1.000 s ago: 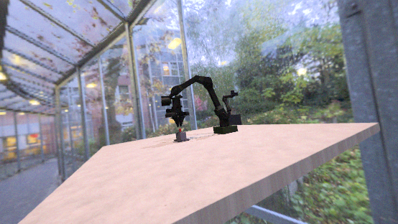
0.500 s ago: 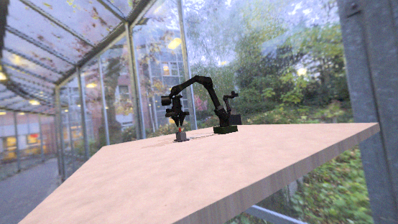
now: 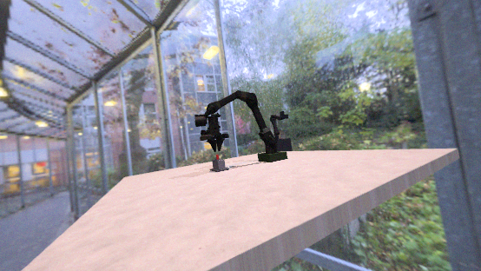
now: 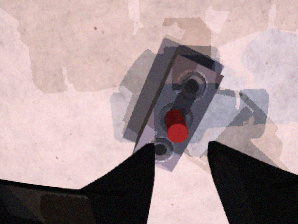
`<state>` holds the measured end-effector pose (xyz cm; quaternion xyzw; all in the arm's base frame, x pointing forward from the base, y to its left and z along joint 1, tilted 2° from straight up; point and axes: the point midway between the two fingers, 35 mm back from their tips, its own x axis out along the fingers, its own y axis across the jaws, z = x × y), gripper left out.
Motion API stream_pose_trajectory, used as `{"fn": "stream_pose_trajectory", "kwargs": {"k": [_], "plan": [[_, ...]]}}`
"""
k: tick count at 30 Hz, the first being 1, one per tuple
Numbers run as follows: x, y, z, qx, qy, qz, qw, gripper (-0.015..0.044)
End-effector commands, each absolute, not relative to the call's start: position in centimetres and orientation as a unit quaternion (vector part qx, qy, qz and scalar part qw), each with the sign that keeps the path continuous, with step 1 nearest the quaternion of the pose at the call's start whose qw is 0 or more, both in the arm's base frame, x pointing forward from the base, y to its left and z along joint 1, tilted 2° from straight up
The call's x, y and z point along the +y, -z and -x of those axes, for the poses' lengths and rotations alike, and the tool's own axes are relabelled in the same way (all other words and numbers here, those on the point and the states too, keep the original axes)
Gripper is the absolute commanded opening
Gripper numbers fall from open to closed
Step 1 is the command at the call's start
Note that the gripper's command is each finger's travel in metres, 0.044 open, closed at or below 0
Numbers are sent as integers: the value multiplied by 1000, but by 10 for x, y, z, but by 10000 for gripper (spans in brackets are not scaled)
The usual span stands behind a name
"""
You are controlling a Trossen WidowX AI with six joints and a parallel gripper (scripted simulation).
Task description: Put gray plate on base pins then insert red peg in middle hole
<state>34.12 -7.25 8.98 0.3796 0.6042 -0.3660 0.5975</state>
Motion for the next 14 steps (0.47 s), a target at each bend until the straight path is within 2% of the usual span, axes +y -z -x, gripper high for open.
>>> {"fn": "stream_pose_trajectory", "kwargs": {"k": [1,14], "plan": [[-73,-94,-341,602,368,-380,598,150],[-71,-100,-340,602,368,-380,598,150]]}}
